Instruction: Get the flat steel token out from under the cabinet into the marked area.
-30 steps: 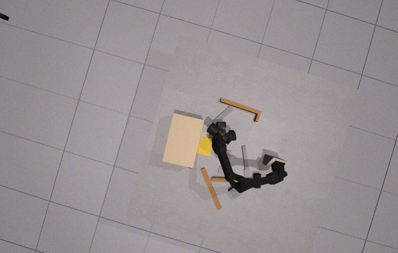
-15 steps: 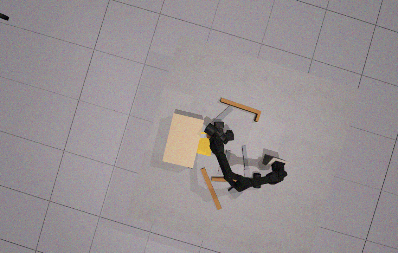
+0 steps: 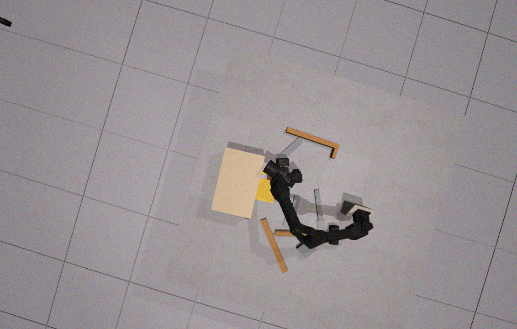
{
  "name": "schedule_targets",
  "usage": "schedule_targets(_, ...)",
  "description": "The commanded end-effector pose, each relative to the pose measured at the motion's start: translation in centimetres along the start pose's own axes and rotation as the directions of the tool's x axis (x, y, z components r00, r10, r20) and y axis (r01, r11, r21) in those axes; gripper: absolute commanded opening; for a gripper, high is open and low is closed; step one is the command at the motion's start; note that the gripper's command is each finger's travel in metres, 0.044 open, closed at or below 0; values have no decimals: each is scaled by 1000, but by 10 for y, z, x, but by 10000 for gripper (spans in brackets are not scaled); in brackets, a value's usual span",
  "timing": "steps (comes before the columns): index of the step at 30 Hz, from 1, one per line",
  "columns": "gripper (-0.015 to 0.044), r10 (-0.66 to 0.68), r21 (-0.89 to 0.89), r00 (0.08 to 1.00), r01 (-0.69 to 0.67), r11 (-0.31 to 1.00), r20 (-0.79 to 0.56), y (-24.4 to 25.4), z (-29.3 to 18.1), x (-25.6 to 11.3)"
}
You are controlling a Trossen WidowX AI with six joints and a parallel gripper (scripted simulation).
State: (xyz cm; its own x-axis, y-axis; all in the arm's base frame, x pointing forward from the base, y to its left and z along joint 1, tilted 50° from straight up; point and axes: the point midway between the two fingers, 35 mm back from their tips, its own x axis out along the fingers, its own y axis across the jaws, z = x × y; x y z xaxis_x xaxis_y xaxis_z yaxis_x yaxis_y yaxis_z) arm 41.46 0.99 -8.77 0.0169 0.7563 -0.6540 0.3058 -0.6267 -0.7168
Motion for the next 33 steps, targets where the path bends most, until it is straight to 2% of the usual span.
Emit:
schedule_targets(1,0,0,-2,1000,0,1000,-5,-6,-3,1)
schedule_targets(33,0,-1,-2,1000,1,1000,-5,-14,-1,1)
